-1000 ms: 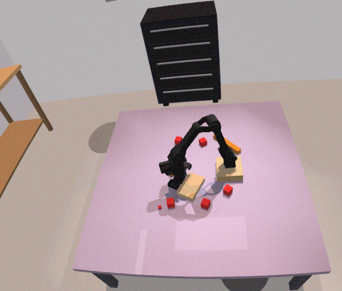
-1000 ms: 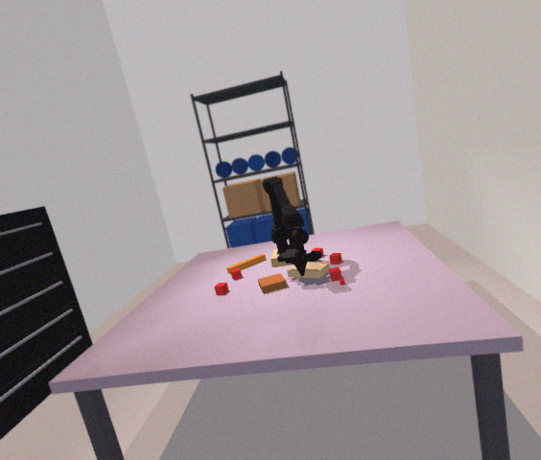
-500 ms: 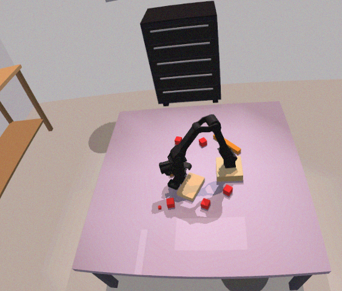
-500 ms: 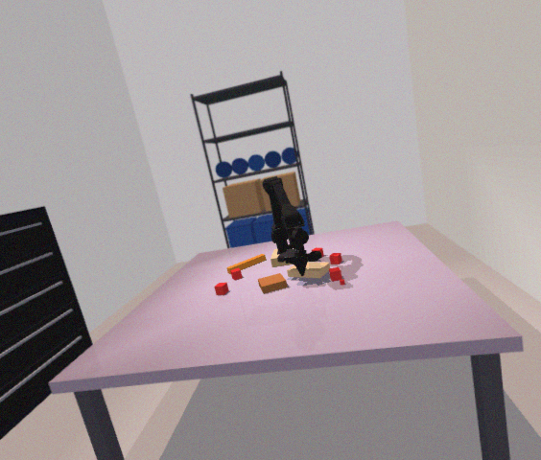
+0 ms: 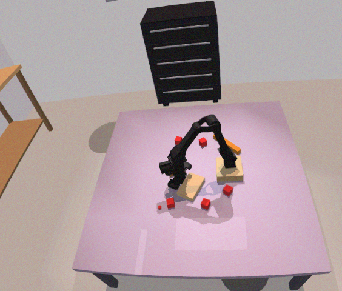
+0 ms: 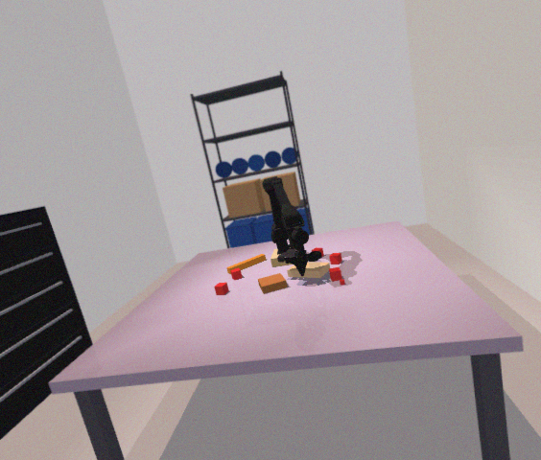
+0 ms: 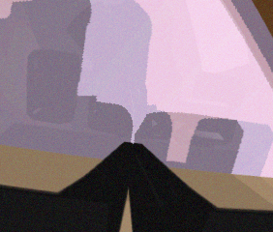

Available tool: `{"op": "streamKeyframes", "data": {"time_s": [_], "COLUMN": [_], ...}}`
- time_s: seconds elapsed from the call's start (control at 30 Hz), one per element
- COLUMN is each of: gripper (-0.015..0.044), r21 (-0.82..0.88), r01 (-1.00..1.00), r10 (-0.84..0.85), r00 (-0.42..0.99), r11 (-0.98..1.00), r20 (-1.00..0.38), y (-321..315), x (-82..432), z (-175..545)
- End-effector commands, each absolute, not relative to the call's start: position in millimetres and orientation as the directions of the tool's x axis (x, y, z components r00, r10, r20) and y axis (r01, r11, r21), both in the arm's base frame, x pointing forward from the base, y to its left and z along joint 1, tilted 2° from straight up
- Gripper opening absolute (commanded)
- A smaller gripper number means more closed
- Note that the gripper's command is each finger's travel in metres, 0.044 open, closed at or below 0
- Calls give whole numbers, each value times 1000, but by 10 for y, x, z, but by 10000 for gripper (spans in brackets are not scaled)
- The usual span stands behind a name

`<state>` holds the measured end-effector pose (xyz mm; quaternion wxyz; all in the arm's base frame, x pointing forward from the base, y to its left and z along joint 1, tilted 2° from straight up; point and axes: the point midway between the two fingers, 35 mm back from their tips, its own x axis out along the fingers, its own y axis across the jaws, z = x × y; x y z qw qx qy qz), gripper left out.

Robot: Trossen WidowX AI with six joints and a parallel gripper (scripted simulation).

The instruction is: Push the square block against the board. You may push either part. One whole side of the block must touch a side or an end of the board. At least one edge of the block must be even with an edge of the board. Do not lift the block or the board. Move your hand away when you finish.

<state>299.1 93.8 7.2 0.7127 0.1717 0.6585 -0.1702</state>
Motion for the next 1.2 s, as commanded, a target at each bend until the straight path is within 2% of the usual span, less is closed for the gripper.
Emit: {"op": "streamKeyframes", "data": {"time_s": [0.0, 1.17], "gripper": [0, 0], "r21": [6, 6], "r01": [468, 468], "r10": [-16, -17], "r00": [43, 44], "r11": [884, 884], "r20": [-999, -999], "y": [936, 883], "x": [2889, 3048], "z": [11, 25]}}
